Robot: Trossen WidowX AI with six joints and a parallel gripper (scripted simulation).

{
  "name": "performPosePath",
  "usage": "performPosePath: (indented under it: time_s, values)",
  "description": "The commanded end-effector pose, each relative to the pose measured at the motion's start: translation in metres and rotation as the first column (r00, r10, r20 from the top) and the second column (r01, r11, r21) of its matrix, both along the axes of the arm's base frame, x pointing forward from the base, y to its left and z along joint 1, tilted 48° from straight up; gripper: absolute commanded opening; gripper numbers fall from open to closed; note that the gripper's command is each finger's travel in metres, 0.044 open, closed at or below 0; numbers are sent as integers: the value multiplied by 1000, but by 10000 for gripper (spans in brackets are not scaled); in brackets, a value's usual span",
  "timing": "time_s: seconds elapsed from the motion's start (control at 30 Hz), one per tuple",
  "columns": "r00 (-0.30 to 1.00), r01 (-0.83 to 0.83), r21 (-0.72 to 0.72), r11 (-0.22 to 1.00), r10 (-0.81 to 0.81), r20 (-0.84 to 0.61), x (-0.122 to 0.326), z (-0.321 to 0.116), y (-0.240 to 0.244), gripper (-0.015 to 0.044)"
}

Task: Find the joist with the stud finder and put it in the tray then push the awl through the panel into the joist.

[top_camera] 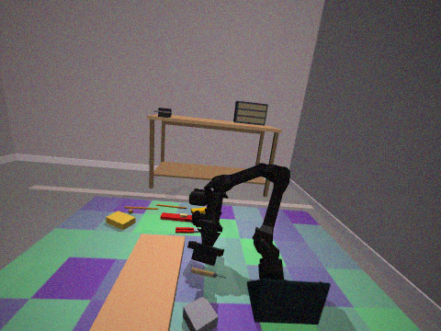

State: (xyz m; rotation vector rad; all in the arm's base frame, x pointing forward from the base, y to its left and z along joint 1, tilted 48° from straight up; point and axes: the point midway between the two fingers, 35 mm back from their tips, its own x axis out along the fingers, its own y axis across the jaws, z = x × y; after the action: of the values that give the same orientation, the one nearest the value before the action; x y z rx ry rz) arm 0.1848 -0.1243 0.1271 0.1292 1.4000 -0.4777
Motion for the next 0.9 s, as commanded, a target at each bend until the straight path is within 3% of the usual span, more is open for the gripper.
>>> performPosePath:
  time_s: [0.0,0.87]
  values:
    - [1000,-15,21,1000,15,17,2,3,1,0]
    - [997,-59,156,986,49,62,0,2,-3,0]
